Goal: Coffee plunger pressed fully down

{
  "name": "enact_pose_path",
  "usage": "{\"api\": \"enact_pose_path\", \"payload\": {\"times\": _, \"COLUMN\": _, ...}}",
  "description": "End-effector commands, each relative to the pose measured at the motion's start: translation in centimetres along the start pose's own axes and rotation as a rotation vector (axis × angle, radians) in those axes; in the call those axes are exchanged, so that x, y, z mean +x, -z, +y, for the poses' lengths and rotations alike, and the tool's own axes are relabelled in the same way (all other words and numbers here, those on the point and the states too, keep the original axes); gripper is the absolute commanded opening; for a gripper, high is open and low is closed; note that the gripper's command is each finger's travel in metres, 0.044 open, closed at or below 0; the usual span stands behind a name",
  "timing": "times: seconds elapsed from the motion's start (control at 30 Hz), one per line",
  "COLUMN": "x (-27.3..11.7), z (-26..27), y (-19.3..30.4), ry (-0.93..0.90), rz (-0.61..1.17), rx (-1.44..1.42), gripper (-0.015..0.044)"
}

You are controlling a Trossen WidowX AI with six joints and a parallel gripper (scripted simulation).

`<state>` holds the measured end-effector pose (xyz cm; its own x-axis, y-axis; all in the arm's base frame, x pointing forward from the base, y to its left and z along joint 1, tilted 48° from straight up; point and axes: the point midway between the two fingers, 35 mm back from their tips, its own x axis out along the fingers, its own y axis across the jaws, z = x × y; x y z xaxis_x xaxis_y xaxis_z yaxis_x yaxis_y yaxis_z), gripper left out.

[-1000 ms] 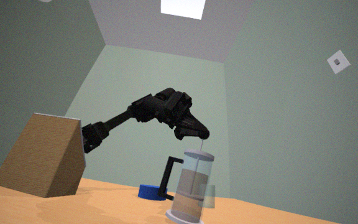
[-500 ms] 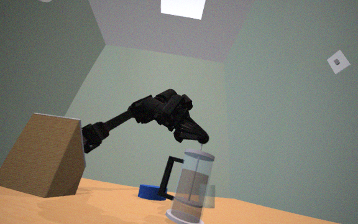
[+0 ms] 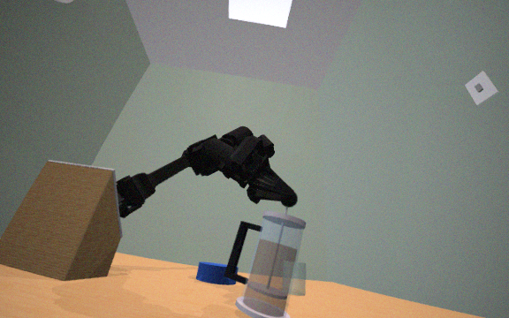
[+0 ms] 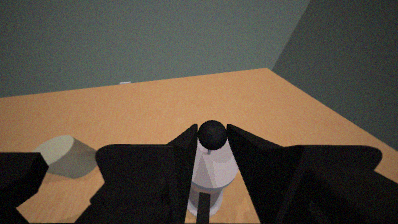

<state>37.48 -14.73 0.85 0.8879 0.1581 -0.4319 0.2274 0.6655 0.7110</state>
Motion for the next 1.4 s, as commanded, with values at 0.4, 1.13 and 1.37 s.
{"api": "enact_pose_path", "payload": {"times": 0.4, "x": 0.53, "z": -0.05, "y": 0.78, "ry": -0.008, "rz": 0.032, "rx": 0.016, "gripper": 0.0127}}
{"api": "enact_pose_path", "payload": {"times": 1.13, "x": 0.39, "z": -0.1, "y": 0.13, "ry": -0.004, "rz": 0.014, "rx": 0.006, "gripper": 0.0127}}
{"api": "enact_pose_path", "payload": {"times": 1.37, "x": 0.39, "z": -0.1, "y": 0.13, "ry": -0.004, "rz": 0.014, "rx": 0.006, "gripper": 0.0127}}
